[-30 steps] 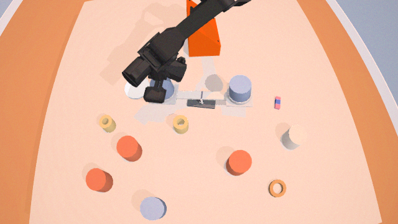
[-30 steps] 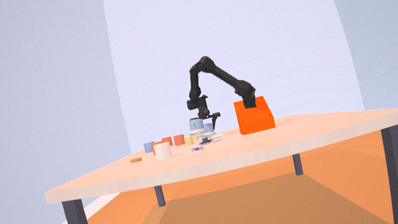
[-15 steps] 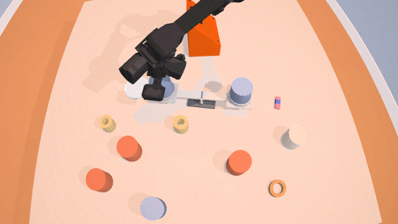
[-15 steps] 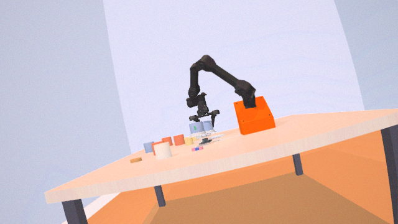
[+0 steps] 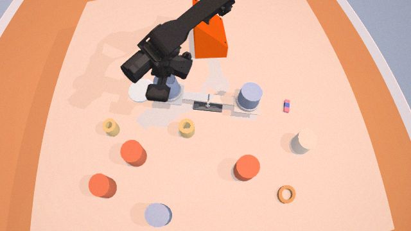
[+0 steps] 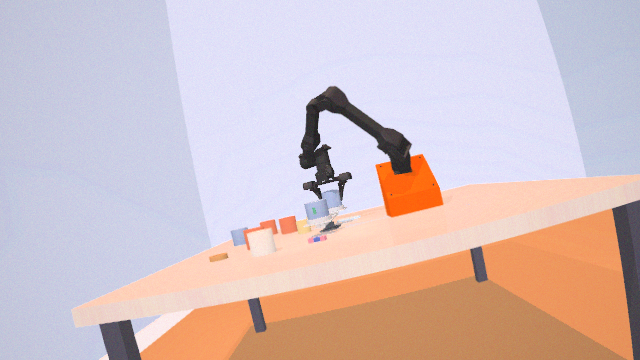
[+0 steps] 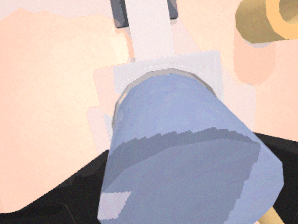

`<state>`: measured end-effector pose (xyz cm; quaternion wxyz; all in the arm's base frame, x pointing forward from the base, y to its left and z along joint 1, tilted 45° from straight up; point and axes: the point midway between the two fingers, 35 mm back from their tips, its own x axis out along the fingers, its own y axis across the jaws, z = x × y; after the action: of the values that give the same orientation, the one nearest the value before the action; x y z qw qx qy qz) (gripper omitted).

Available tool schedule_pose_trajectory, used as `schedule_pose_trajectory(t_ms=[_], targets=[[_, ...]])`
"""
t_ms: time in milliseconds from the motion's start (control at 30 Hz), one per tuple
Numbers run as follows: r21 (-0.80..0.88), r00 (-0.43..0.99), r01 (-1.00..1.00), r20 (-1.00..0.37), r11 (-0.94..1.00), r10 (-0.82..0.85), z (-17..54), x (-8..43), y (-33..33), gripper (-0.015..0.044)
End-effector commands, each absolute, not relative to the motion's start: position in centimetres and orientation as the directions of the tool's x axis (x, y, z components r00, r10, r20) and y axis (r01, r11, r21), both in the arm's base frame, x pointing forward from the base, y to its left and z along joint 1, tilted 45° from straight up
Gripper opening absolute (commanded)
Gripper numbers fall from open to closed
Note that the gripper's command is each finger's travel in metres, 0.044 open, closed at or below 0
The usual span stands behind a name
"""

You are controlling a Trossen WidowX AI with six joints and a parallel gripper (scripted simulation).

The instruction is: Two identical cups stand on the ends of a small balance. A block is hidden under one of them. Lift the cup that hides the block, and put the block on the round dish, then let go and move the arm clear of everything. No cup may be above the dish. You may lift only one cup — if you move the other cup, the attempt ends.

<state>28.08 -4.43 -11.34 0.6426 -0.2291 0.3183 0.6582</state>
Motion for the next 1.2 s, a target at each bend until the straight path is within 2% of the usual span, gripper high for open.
schedule_pose_trajectory(t_ms=[0,1167], targets=[[0.106,-0.058,-0.994,-0.726,0.029,0.685,-10.9,28.7,-5.4,0.0],[0.107,-0.058,-0.994,-0.727,0.029,0.684,-7.7,28.8,-8.5,0.0]])
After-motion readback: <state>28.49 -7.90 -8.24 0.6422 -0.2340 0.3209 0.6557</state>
